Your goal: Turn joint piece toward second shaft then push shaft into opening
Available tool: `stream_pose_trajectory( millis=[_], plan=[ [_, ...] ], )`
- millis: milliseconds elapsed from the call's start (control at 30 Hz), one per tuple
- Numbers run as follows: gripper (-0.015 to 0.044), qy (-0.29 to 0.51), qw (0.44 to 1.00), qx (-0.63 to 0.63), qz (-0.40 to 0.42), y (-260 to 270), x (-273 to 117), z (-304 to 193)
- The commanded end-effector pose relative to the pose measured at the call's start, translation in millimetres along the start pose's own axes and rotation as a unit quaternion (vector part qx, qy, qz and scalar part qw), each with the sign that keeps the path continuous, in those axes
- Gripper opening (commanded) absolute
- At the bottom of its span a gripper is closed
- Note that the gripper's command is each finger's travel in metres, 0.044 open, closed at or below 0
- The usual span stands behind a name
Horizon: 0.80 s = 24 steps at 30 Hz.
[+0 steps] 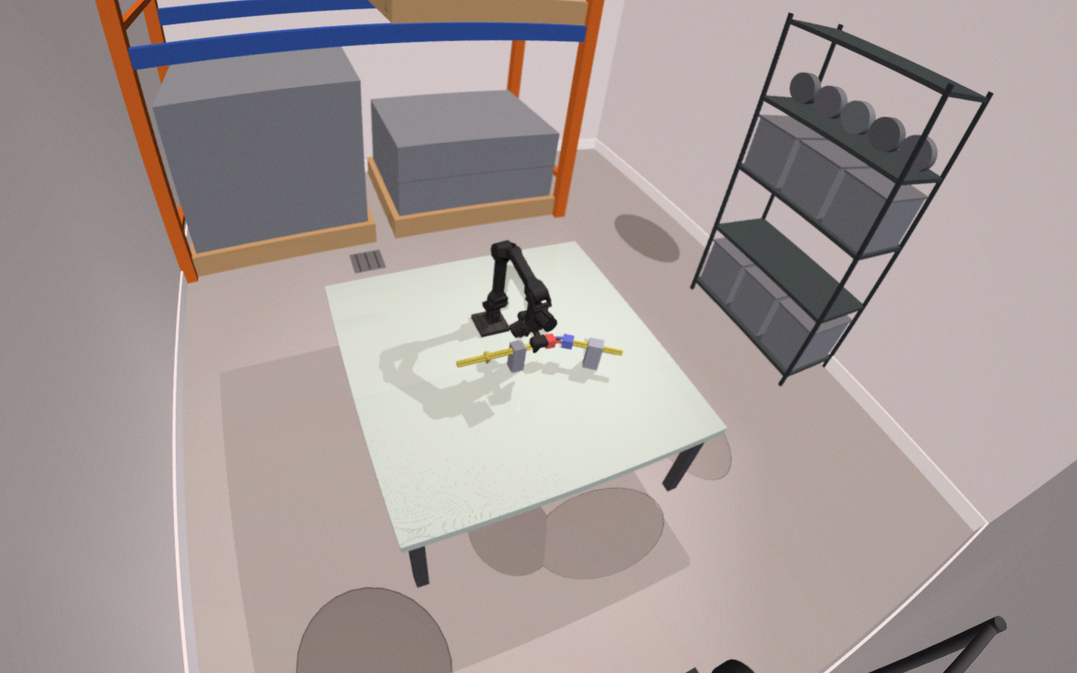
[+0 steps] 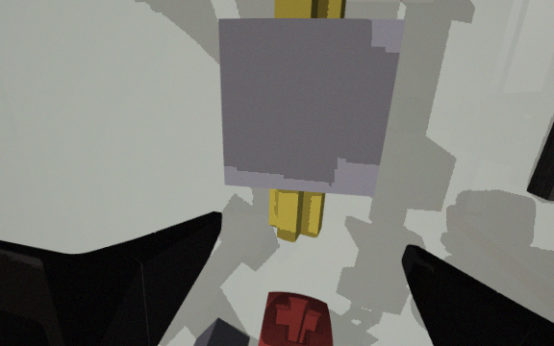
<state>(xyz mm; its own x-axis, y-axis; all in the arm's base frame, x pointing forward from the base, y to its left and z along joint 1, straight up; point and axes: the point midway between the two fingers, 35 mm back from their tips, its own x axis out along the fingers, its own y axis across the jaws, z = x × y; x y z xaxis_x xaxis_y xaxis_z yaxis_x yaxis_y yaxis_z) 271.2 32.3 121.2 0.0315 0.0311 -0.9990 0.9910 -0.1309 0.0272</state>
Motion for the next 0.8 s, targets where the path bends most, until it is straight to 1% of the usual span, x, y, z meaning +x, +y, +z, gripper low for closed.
stream_pose_trajectory(
  millis=[0,133,600,767],
  plan=[
    [0.0440,0.001,1.000,0.003,-0.004,-3,13,1],
    [0.0440,0.001,1.000,0.003,-0.004,-3,13,-5],
    [0.0440,0.003,1.000,0.003,-0.004,-3,15,-66],
    [0.0440,0.004,1.000,0.003,-0.004,-4,18,-69]
  ],
)
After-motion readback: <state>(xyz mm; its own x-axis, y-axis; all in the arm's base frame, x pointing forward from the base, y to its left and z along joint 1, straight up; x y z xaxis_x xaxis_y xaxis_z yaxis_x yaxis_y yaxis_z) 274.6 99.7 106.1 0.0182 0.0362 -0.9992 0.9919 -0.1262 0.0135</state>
